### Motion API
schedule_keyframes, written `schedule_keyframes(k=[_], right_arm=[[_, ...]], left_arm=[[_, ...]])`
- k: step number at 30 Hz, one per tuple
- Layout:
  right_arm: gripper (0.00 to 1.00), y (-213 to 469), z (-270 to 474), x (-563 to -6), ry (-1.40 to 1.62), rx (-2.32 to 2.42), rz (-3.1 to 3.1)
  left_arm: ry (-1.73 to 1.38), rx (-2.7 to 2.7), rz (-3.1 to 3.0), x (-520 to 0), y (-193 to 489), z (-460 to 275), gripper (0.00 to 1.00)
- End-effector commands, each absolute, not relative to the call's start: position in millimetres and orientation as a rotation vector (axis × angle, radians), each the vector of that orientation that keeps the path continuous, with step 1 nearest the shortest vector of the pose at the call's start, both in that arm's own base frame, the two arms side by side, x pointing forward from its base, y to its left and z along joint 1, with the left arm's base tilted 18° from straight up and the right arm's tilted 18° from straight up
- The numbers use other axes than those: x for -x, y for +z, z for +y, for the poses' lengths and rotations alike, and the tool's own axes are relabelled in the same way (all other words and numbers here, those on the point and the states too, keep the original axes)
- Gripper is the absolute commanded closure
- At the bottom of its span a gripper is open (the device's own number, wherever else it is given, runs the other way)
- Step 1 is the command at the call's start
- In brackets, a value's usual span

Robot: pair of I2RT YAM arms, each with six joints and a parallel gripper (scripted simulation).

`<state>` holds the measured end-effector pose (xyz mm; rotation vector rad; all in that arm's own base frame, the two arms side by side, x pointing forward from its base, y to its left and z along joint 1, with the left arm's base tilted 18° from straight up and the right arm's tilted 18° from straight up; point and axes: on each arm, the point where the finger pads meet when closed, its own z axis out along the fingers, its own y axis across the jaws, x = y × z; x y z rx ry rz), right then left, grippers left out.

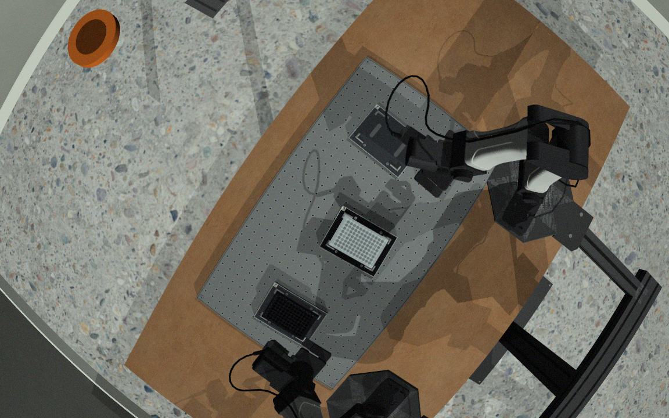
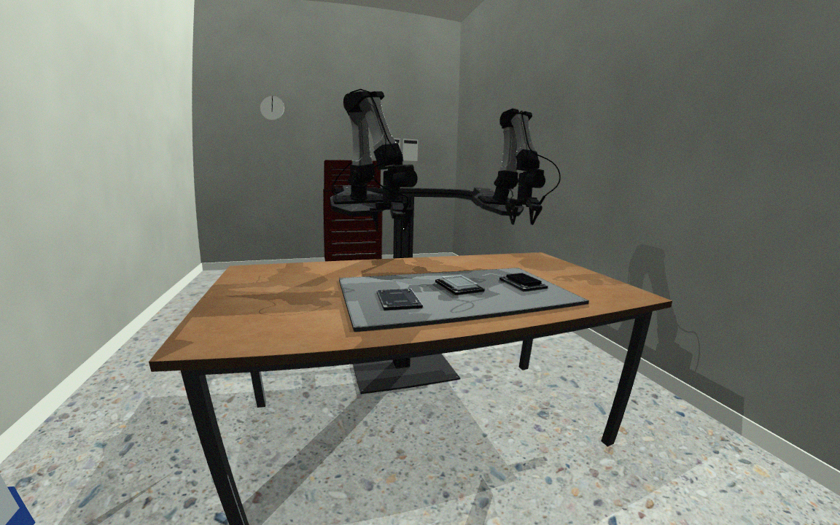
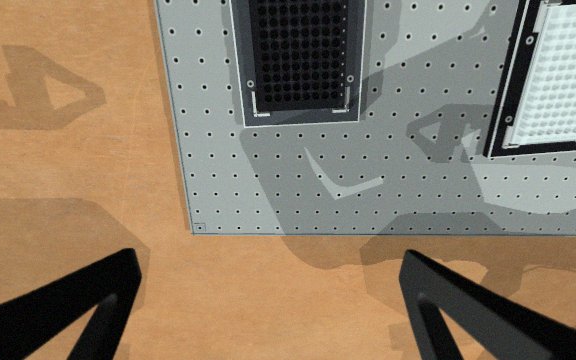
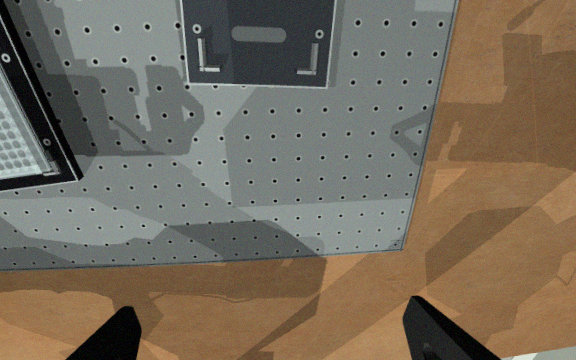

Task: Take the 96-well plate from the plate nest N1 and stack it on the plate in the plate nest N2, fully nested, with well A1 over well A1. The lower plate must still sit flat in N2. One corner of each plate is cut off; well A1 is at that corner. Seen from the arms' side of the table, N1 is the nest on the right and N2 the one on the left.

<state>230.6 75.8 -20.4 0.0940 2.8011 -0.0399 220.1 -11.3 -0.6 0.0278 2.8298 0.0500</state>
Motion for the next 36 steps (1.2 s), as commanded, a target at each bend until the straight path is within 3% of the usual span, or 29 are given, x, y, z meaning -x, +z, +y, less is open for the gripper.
schedule_keyframes(k=[1, 12, 36], right_arm=[[0.00, -17, 60, -216, -0.038, -0.030, 2.839], [0.00, -5, 20, -204, -0.037, -0.029, 2.840], [0.00, -6, 21, -203, -0.036, -0.024, 2.845]], left_arm=[[0.051, -0.022, 2.827, -220, 1, -11, 0.00], [0.051, -0.022, 2.827, -220, 1, -11, 0.00], [0.051, -0.022, 2.827, -220, 1, -11, 0.00]])
